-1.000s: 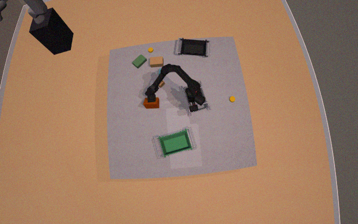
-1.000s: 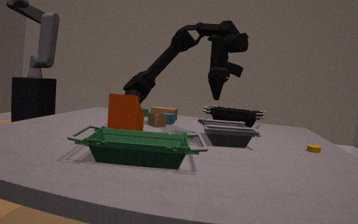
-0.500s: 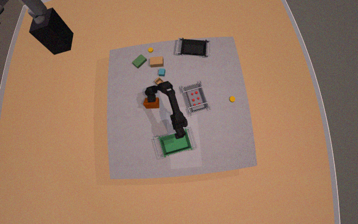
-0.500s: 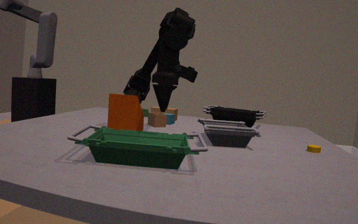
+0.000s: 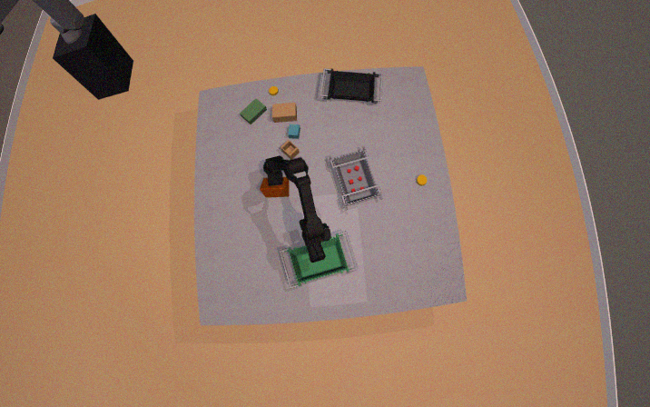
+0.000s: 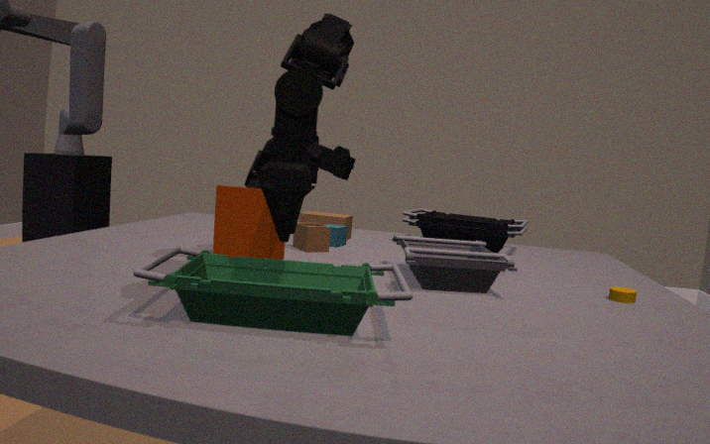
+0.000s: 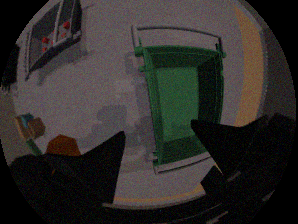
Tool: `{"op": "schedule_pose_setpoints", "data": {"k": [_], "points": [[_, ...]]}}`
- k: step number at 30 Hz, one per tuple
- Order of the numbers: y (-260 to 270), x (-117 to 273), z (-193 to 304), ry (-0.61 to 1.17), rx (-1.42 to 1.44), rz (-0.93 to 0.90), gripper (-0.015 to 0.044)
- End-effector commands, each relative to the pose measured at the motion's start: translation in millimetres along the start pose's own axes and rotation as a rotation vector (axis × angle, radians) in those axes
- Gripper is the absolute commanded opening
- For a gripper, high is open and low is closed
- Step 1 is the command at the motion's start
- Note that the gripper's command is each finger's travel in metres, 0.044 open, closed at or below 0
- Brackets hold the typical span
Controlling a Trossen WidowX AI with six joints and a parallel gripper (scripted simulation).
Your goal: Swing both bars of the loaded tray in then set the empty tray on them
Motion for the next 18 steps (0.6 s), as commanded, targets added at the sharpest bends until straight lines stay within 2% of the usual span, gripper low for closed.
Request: {"op": "schedule_pose_setpoints", "data": {"k": [1, 11, 18], "points": [[-0.1, -20.7, 1.3, 0.004, 0.001, -0.010, 0.0440], [2.4, -77.1, 2.0, 0.003, 0.002, -0.012, 0.0440], [2.9, -80.7, 2.3, 0.003, 0.002, -0.012, 0.0440]]}}
Point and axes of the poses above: the point midway between the two fingers, 35 mm back from their tips, its own x axis back along the fingers, its own y axis across the jaws, z = x × y, the point moved 2 cm from there along x, back along the fingers, and after that the axes turned 8 degrees about -x, right-handed, at the moved point
